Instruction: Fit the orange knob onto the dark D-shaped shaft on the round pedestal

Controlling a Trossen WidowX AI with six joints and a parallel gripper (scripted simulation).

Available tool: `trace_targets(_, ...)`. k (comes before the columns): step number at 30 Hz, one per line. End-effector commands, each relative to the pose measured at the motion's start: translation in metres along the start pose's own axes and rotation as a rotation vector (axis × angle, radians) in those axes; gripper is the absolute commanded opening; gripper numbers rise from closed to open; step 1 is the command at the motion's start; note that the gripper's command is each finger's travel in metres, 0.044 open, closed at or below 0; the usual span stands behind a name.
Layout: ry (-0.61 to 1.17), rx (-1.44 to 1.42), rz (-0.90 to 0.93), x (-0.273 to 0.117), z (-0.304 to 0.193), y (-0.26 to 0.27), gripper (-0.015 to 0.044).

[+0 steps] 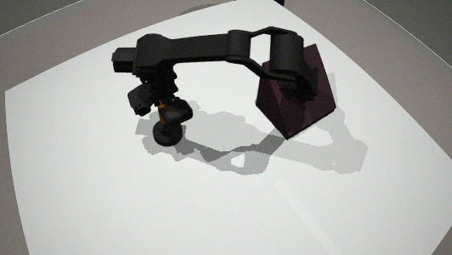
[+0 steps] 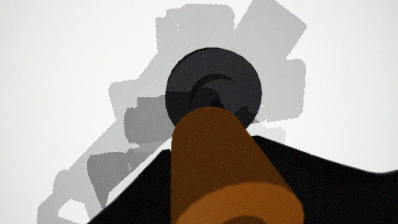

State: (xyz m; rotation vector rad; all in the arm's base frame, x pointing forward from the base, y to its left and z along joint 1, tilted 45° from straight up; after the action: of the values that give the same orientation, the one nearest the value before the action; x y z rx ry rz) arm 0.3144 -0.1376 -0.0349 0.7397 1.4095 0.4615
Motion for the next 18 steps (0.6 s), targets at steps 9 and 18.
trace_targets(9, -0.008, -0.007, -0.005, 0.015, 0.001, -0.016, 0.0)
trace_targets(18, -0.008, -0.013, -0.004, 0.025, 0.001, -0.016, 0.0)
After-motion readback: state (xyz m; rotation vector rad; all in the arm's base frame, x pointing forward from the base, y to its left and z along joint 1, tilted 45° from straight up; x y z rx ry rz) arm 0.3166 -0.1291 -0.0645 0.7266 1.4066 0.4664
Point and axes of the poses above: the point midway between the two fingers, 35 mm back from their tips, its own x axis out along the fingers, its own y axis across the jaws, z = x × y, the point moved 1 cm from there along -x, back along the fingers, and after that the axes turned 1 degree about x, right-handed, at the moved point
